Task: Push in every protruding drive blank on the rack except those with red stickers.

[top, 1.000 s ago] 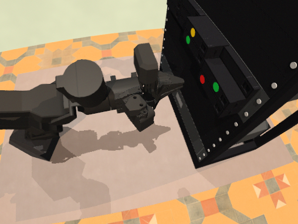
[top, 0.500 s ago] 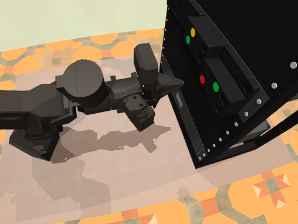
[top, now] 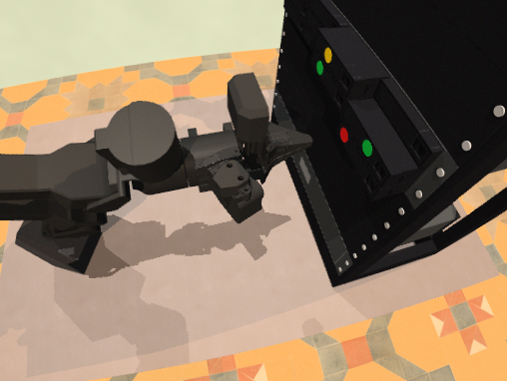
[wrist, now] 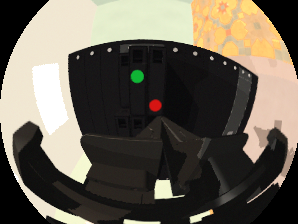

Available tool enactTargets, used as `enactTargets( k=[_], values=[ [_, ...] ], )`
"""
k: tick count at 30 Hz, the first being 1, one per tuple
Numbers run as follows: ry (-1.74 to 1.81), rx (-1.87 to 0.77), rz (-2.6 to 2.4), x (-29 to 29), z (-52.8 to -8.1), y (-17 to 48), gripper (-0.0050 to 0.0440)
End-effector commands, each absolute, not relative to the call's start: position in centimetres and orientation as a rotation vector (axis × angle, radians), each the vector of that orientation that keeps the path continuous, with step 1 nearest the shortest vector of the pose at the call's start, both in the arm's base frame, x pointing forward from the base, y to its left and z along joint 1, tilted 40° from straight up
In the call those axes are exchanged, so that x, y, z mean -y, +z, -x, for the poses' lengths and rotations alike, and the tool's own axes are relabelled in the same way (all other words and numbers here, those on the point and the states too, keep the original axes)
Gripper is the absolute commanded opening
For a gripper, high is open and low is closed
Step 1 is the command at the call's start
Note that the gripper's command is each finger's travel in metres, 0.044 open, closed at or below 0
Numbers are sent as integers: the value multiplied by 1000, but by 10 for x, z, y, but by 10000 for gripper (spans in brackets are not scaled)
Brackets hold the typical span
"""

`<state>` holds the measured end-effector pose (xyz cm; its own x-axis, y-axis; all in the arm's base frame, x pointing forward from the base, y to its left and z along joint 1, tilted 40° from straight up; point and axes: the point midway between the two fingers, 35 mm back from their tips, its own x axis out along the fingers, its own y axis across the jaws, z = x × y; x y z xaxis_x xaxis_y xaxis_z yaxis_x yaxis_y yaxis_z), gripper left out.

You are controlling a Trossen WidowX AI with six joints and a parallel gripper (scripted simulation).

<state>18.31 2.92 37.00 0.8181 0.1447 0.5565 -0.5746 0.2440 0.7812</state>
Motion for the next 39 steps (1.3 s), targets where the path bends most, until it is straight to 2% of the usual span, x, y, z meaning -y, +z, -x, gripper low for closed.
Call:
enactTargets(
  k=[1, 39],
  values=[
    [523, 429, -1234, -29, -178, 377, 0],
    [523, 429, -1234, -62, -171, 378, 0]
  ],
)
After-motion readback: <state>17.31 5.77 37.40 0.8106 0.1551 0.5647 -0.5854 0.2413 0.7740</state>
